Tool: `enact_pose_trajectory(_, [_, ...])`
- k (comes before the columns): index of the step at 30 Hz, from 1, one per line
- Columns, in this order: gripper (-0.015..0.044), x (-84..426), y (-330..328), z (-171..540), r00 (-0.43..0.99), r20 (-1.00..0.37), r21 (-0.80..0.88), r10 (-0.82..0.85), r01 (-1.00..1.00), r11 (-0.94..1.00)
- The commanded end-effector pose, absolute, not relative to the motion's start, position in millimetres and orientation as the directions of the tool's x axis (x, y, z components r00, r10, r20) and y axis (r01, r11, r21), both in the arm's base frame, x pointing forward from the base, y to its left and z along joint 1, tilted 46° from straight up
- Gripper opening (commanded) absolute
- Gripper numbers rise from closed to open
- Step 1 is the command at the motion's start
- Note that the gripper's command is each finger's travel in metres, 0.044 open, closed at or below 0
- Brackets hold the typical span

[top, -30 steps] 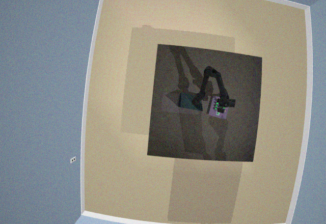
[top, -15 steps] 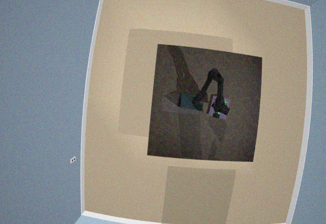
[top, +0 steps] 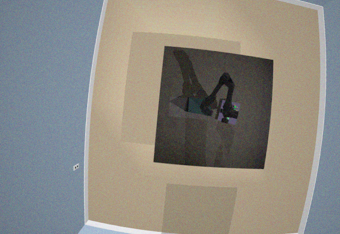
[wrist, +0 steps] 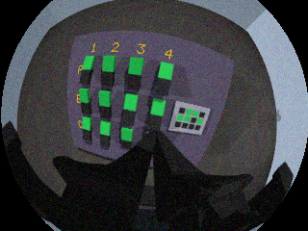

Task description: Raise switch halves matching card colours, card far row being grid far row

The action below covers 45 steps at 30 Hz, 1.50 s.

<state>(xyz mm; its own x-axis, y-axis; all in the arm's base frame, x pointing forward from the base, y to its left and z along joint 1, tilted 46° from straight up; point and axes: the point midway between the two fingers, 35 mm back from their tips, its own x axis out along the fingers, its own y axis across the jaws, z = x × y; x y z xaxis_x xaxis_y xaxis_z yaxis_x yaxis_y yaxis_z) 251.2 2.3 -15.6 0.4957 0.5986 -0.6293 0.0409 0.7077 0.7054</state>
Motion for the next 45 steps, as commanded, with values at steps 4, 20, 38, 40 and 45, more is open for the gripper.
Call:
enact_pose_trajectory(4, [0.0,252,9,-22,0.491,-0.632,0.708,0.6,0.051,0.704])
enact_pose_trajectory(20, [0.0,260,19,-33,0.491,-0.631,0.709,0.6,0.051,0.704])
enact_pose_trajectory(38, [0.0,260,19,-33,0.491,-0.631,0.709,0.6,0.051,0.704])
enact_pose_trajectory(40, [0.0,260,19,-33,0.491,-0.631,0.709,0.6,0.051,0.704])
enact_pose_trajectory(45, [0.0,260,19,-33,0.491,-0.631,0.709,0.6,0.051,0.704])
